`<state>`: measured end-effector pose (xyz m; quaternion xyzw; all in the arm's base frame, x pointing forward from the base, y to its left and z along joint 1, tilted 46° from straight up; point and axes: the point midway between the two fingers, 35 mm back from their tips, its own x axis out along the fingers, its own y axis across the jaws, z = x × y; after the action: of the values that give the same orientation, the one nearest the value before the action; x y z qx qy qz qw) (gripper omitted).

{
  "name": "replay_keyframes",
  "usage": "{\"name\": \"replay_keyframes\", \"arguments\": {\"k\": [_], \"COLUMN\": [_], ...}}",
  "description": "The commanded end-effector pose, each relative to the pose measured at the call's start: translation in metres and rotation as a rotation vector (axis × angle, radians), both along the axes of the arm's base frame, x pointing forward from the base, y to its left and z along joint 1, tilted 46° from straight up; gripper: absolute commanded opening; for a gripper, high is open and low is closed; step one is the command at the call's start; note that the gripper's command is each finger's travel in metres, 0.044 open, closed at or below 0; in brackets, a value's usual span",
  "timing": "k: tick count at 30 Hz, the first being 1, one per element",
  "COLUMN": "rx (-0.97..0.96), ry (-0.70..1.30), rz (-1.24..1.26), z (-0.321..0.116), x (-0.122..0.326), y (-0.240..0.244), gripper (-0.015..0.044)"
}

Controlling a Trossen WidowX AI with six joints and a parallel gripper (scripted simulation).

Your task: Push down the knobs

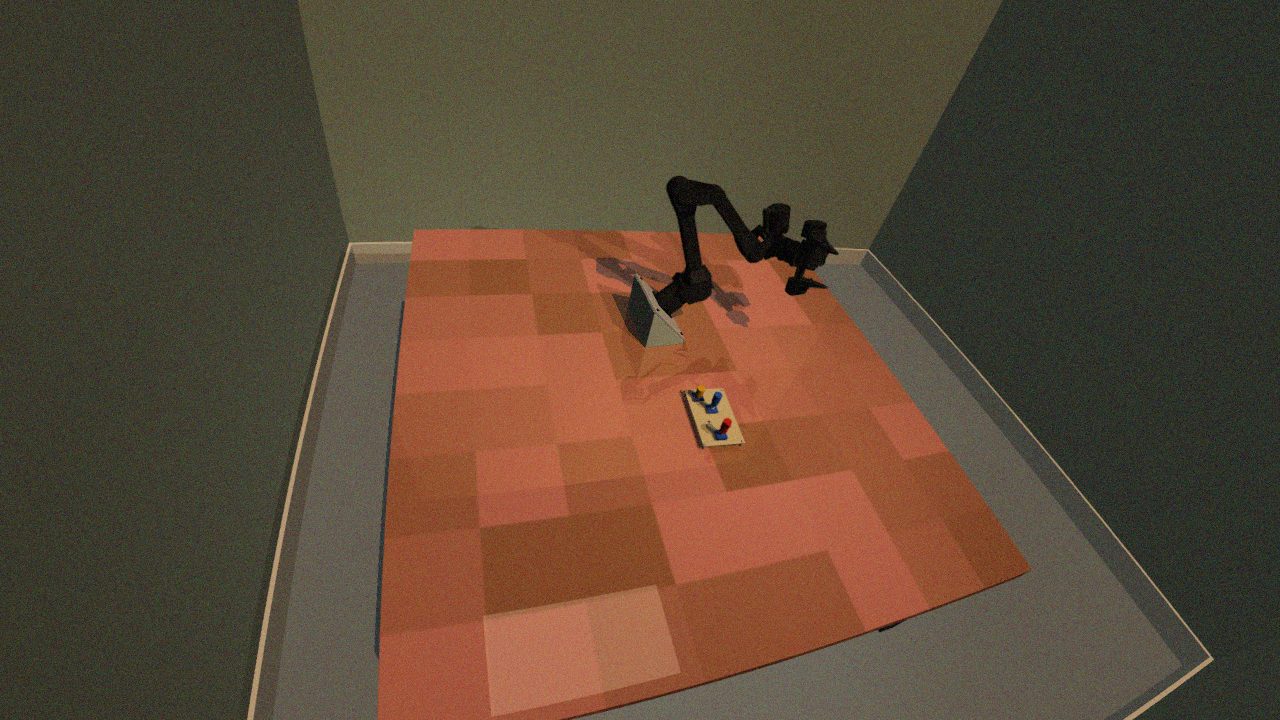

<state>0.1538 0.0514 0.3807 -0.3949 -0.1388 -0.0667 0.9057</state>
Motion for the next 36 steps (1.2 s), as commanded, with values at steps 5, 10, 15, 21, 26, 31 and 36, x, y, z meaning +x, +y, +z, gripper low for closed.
{"name": "replay_keyframes", "arguments": {"k": [5, 10, 15, 21, 26, 31, 36], "rx": [-0.06, -0.148, -0.237, -0.344, -0.43, -0.509, -0.585], "ry": [-0.022, -0.044, -0.056, -0.054, -0.038, -0.011, 0.028], "rz": [-0.015, -0.029, -0.037, -0.037, -0.031, -0.022, -0.005], "z": [0.007, 0.015, 0.019, 0.021, 0.019, 0.014, 0.006], "x": [0.004, 0.01, 0.02, 0.034, 0.048, 0.064, 0.081], "y": [0.009, 0.024, 0.04, 0.058, 0.072, 0.083, 0.094], "gripper": [0.0269, 0.0138, 0.0006, 0.0, 0.0, 0.0, 0.0]}}
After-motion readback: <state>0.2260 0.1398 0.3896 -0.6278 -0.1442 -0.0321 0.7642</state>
